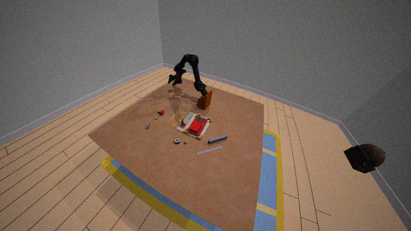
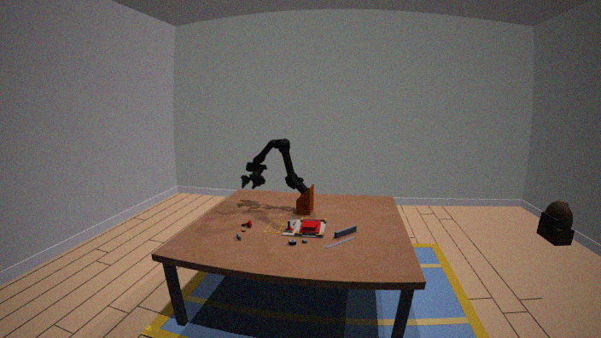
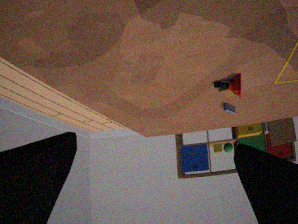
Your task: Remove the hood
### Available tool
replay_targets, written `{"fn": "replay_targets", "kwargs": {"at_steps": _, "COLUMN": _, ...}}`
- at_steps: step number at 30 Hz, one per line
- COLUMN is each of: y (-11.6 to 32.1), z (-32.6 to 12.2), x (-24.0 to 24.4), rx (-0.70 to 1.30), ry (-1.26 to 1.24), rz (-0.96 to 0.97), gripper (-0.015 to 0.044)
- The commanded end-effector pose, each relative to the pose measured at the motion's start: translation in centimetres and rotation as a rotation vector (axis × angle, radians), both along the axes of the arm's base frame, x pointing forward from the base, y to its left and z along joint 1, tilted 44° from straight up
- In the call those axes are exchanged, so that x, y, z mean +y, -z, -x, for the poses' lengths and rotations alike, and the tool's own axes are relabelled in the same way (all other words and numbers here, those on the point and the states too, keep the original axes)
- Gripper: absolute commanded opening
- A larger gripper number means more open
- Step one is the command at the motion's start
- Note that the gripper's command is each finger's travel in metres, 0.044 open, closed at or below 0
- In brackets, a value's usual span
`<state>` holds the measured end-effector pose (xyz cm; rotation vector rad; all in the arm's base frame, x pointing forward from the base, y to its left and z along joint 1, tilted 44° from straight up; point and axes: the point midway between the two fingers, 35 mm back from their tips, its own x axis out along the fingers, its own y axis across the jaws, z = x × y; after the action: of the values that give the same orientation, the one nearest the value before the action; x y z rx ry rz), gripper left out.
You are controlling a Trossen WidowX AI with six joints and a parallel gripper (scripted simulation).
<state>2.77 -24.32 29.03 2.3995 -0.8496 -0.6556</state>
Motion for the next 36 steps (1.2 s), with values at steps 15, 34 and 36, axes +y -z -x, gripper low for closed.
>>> {"fn": "replay_targets", "kwargs": {"at_steps": 15, "y": 6.3, "z": -7.0, "x": -3.5, "rx": 0.32, "ry": -0.289, "rz": -0.117, "gripper": 0.044}}
{"fn": "replay_targets", "kwargs": {"at_steps": 34, "y": 17.4, "z": -20.6, "x": -0.2, "rx": 0.963, "ry": -0.942, "rz": -0.02, "gripper": 0.044}}
{"fn": "replay_targets", "kwargs": {"at_steps": 36, "y": 18.7, "z": -21.9, "x": 0.8, "rx": 1.044, "ry": -1.025, "rz": 0.007, "gripper": 0.044}}
